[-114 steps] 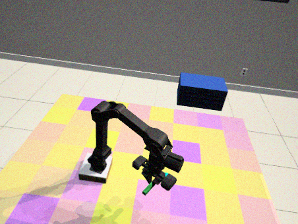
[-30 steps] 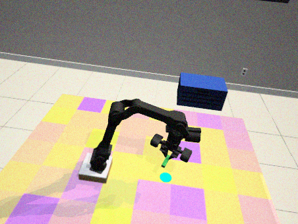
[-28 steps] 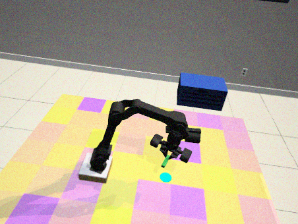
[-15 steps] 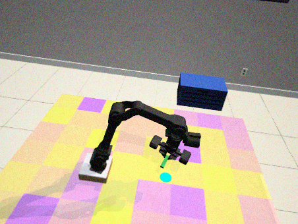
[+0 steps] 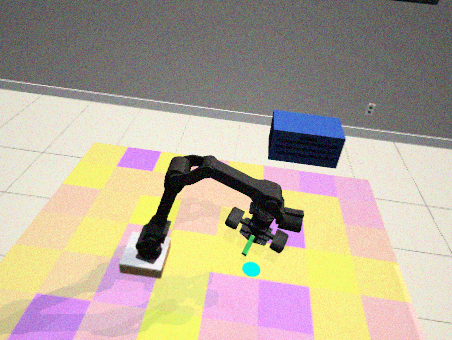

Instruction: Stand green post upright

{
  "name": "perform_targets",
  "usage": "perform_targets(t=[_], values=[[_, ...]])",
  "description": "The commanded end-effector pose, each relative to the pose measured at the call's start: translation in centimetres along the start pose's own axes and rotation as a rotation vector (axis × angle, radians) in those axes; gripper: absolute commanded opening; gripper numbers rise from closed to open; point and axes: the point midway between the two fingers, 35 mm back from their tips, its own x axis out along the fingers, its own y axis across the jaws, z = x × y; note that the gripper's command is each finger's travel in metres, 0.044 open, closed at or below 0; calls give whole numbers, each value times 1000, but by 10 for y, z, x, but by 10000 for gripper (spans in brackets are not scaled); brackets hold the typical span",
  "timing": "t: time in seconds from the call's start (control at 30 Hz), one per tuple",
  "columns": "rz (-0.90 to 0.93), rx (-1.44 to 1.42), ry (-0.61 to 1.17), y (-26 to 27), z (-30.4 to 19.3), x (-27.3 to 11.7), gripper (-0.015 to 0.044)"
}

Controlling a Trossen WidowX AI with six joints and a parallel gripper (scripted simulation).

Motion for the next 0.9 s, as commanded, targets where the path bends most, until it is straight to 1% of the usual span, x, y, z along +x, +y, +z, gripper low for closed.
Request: perform_targets(t=[0.0,0.87], values=[[20,-4,-22,1,-2,4,23],[75,-34,-191,5,-4,11,23]])
